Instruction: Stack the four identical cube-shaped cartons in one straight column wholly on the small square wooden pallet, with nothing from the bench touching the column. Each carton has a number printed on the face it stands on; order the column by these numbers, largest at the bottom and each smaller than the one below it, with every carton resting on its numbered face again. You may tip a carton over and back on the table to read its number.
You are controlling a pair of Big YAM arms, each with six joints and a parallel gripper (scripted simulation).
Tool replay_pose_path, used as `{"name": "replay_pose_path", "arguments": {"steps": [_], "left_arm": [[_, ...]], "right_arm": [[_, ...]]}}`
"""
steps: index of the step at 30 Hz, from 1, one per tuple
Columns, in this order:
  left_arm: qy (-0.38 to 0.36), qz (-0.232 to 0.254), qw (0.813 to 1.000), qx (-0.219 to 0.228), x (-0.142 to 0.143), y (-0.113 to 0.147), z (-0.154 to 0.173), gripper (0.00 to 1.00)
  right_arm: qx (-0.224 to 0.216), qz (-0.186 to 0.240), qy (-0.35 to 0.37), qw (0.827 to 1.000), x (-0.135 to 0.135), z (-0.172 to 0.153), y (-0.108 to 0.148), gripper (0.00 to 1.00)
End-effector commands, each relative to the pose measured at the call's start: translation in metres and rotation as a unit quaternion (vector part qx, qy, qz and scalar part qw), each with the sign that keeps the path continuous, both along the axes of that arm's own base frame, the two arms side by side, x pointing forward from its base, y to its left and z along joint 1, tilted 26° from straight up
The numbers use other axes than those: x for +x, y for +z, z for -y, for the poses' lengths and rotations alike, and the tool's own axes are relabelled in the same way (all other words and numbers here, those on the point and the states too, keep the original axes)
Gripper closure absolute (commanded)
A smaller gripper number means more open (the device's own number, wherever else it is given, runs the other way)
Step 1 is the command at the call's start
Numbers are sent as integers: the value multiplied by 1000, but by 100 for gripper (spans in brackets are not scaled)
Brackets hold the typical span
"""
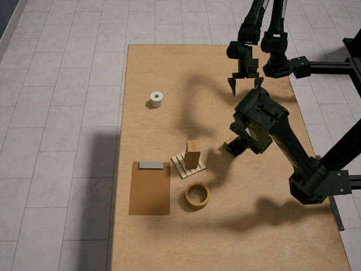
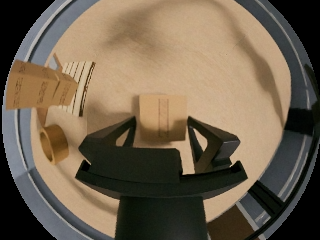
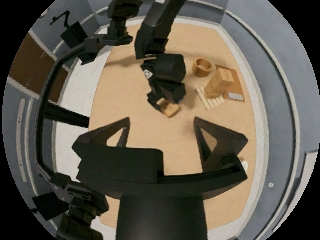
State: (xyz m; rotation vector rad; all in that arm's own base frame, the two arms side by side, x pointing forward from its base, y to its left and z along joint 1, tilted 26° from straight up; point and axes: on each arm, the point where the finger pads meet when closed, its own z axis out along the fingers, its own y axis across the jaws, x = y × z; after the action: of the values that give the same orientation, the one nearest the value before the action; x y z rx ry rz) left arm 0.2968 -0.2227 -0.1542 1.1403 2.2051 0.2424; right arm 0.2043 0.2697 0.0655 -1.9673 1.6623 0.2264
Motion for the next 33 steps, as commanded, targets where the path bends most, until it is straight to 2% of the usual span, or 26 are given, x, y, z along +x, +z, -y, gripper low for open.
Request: {"name": "replay_pose_path", "arguments": {"steps": [1, 11, 12, 16, 17, 19, 20, 33], "left_arm": [[0, 4, 1000, 0, 8, -5, 0, 21], [0, 4, 1000, 1, 16, -14, 1, 21], [0, 7, 1000, -1, 17, -10, 2, 29], [-3, 7, 1000, -1, 15, -9, 4, 29], [-3, 7, 1000, -1, 15, -9, 4, 34], [-3, 7, 1000, -1, 15, -9, 4, 34], [-3, 3, 1000, -1, 12, -10, 4, 38], [-3, 3, 1000, -1, 12, -10, 4, 51]], "right_arm": [[8, 9, 5, 1000, 6, -7, 10, 0], [8, 9, 5, 1000, 6, -7, 10, 0], [8, 9, 5, 1000, 6, -7, 10, 0], [8, 9, 5, 1000, 6, -7, 10, 0], [8, 9, 5, 1000, 6, -7, 10, 0], [8, 9, 5, 1000, 6, -7, 10, 0], [8, 9, 5, 1000, 6, -7, 10, 0], [8, 9, 5, 1000, 6, -7, 10, 0]]}}
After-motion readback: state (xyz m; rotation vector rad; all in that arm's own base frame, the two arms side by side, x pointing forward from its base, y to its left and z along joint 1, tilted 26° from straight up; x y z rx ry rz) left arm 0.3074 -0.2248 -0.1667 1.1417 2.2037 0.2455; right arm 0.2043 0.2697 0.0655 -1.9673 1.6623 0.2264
